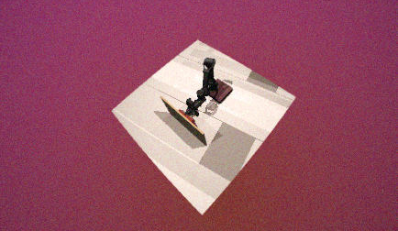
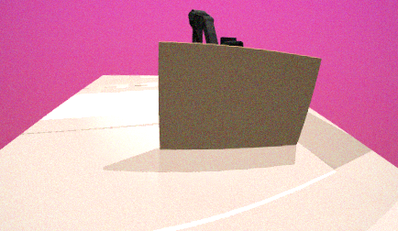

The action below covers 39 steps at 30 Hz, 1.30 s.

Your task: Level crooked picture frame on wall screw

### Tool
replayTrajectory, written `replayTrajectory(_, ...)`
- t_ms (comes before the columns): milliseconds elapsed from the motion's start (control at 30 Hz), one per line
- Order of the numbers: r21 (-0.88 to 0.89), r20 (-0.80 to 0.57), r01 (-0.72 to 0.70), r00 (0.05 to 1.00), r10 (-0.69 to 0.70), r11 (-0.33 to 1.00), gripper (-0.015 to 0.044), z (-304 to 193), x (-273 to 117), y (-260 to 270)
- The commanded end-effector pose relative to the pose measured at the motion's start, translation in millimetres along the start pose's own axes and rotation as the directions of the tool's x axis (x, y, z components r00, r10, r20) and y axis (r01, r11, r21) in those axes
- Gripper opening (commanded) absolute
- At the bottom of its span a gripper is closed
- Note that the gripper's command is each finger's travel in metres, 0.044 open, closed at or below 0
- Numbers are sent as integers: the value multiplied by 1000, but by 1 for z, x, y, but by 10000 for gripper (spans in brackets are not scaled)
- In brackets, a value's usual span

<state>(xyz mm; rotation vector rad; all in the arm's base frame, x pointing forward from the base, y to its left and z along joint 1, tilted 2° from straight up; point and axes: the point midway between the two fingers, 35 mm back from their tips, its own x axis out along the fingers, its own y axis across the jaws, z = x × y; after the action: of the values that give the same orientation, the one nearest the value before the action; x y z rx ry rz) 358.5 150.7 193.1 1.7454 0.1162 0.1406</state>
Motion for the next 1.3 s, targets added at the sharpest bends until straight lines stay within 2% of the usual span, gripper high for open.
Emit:
replayTrajectory(0,5,2,-9,1000,9,1000,0,-1,1,4)
replayTrajectory(1267,5,2,-9,1000,9,1000,0,-1,1,-4)
